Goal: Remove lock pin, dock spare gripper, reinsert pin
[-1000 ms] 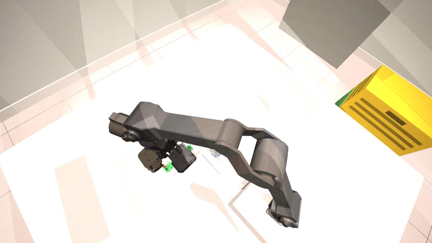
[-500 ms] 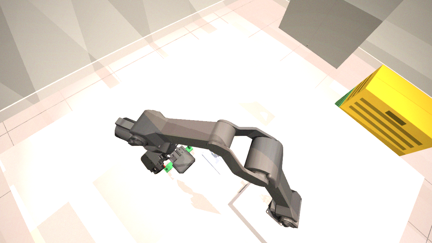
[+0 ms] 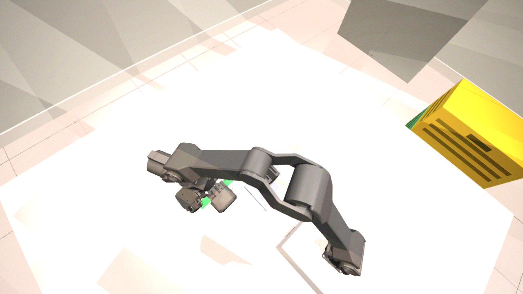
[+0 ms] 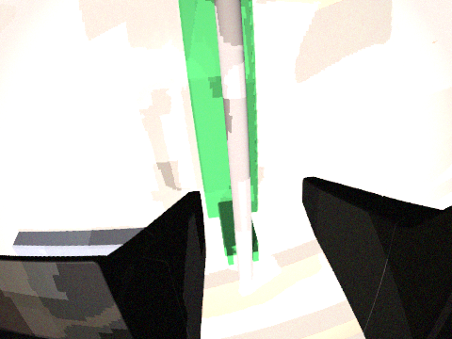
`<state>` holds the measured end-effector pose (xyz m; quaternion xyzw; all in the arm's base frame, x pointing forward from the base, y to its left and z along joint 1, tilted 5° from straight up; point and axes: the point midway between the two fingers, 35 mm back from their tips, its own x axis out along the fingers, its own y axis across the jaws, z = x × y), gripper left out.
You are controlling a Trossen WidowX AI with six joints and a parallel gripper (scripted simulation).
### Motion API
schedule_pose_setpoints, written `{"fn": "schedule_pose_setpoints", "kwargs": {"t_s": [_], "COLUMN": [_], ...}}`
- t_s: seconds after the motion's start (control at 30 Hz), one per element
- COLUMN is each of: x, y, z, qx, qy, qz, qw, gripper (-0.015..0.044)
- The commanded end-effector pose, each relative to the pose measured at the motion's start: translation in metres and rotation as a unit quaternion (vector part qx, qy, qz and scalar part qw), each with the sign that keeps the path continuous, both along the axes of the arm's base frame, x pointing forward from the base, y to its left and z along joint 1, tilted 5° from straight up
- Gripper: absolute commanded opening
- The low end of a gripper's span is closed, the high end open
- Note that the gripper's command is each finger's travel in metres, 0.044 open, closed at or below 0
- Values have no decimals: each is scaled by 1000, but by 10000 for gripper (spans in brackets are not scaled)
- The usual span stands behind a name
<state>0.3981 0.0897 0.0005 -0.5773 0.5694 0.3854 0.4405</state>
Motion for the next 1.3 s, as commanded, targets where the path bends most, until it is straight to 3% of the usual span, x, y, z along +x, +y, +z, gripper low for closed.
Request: {"fn": "schedule_pose_setpoints", "kwargs": {"t_s": [0.0,1.13,1.27], "x": [-2,0,0], "y": [-1,-4,-4], "z": [-12,-47,-47], "qx": [-1,-2,-2], "qy": [8,9,9], "qz": [3,3,3], "qw": [1000,1000,1000], "gripper": [180,180,75]}}
